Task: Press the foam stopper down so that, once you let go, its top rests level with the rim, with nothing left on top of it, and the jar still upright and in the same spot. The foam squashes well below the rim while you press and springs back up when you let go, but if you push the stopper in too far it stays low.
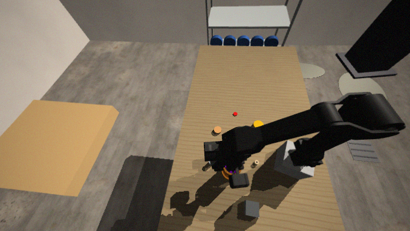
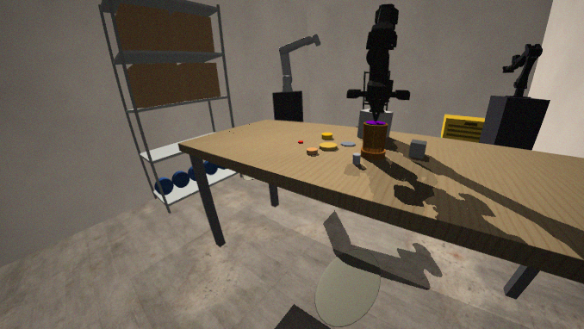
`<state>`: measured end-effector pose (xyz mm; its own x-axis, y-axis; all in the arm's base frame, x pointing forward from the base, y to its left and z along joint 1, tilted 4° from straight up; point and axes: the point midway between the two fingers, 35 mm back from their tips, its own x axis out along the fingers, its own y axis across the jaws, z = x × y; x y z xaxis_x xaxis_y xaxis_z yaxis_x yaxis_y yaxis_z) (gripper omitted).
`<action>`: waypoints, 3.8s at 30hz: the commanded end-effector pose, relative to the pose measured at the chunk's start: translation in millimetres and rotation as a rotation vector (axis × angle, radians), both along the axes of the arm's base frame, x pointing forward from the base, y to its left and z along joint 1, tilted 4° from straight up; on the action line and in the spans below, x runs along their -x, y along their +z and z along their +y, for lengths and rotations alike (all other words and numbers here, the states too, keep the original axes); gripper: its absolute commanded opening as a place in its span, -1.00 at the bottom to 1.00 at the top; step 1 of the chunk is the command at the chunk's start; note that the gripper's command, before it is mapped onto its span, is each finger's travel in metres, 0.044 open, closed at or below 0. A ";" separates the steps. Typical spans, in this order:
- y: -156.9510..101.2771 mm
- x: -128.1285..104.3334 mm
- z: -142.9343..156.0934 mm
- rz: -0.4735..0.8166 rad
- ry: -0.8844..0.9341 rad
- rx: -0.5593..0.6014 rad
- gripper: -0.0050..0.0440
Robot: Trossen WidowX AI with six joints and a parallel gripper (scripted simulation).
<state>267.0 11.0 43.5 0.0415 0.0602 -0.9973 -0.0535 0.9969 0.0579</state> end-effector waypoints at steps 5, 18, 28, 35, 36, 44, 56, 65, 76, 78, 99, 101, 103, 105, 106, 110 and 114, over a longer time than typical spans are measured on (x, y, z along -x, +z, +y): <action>2.5 -2.8 0.7 -0.014 -0.002 -0.004 -0.80; 0.8 -1.5 0.8 -0.013 -0.002 -0.004 -0.80; -0.4 -0.7 0.8 -0.013 -0.002 -0.004 -0.80; -1.4 -0.1 0.8 -0.013 -0.002 -0.004 -0.80; -1.6 0.0 0.8 -0.013 -0.002 -0.004 -0.80; -2.5 0.4 0.9 -0.013 -0.002 -0.004 -0.80; -4.4 1.2 0.9 -0.013 -0.002 -0.004 -0.80; -5.4 1.5 1.0 -0.013 -0.002 -0.004 -0.80; -6.9 1.8 1.1 -0.013 -0.002 -0.004 -0.80; -7.2 1.9 1.1 -0.013 -0.002 -0.004 -0.80; -10.2 2.2 1.3 -0.013 -0.002 -0.004 -0.80; -10.4 2.2 1.3 -0.013 -0.002 -0.004 -0.80; -10.7 2.2 1.3 -0.013 -0.002 -0.004 -0.80; -11.0 2.2 1.3 -0.013 -0.002 -0.004 -0.80; -11.2 2.2 1.3 -0.013 -0.002 -0.004 -0.80; -11.4 2.3 1.4 -0.013 -0.002 -0.004 -0.80; -11.9 2.3 1.4 -0.013 -0.002 -0.004 -0.80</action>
<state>264.5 11.6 31.7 0.0516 0.0603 -0.9968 -0.0536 0.9969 0.0576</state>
